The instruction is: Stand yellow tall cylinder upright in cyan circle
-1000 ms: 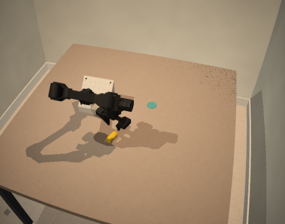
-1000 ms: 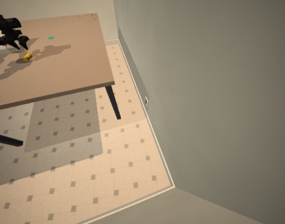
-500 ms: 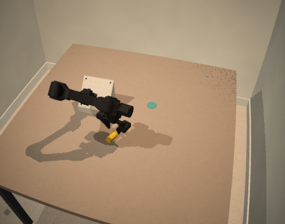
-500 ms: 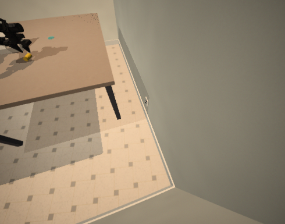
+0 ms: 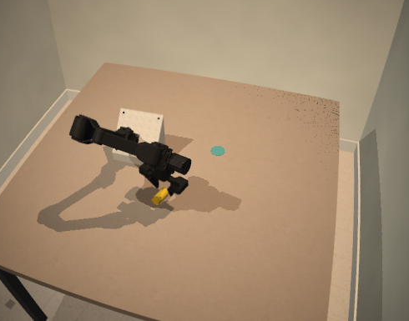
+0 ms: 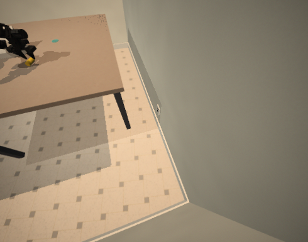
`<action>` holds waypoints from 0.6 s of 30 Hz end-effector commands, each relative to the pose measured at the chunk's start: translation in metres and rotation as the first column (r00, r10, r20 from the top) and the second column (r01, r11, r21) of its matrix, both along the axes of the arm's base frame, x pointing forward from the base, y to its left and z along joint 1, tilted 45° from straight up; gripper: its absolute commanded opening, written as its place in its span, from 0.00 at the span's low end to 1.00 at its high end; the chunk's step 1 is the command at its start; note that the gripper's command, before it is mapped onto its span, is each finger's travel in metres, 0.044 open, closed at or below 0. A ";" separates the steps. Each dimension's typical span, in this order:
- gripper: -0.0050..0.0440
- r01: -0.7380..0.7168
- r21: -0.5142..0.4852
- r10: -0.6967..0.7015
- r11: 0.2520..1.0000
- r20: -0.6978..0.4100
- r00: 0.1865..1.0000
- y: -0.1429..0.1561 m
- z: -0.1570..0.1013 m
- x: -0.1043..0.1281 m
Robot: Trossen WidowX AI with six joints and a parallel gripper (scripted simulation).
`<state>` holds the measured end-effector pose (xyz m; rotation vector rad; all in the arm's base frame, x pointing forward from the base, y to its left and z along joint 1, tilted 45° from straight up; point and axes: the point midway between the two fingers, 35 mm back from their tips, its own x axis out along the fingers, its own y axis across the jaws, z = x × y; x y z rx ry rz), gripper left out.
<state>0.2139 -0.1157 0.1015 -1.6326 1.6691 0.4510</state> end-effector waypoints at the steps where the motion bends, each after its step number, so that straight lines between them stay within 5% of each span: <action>1: 0.74 -0.003 0.001 0.003 1.000 -0.011 1.000 -0.004 -0.006 -0.001; 18: 0.69 -0.005 -0.002 0.005 1.000 -0.012 1.000 -0.015 -0.016 -0.001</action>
